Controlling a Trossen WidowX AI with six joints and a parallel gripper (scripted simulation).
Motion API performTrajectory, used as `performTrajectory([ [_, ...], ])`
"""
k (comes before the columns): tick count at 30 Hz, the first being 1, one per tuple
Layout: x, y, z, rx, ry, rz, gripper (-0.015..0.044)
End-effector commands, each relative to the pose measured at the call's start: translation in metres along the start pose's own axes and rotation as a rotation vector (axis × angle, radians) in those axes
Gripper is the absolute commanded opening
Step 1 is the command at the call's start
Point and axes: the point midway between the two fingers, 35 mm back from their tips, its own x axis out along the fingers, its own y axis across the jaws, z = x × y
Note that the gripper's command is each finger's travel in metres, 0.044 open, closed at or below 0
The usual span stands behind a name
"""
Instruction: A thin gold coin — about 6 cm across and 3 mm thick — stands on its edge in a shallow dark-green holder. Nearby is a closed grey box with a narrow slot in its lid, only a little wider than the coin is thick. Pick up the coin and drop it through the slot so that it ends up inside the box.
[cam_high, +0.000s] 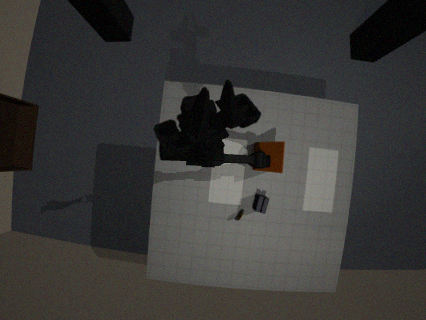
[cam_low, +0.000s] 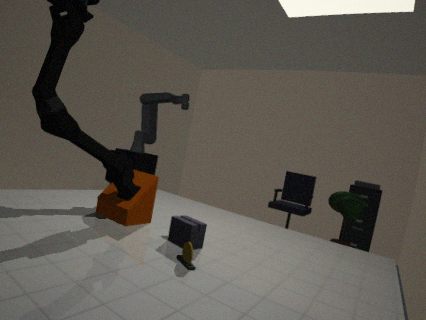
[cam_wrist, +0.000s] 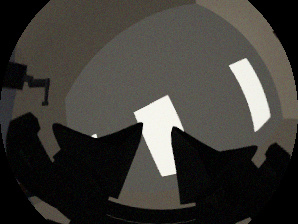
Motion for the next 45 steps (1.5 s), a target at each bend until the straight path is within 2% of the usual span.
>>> performTrajectory([
  [1, 0.001, 0.011, -0.034, 0.052, 0.117, 0.024, 0.0161],
  [13, -0.027, 0.062, -0.167, 0.235, 0.559, 0.105, 0.0161],
  [18, -0.061, 0.078, -0.229, 0.364, 0.796, 0.075, 0.0161],
  [23, -0.108, 0.09, -0.287, 0.492, 1.043, 0.004, 0.0161],
  [32, -0.201, 0.103, -0.357, 0.672, 1.412, -0.196, 0.0161],
  [45, -0.356, 0.111, -0.407, 0.786, 1.917, -0.555, 0.0161],
])
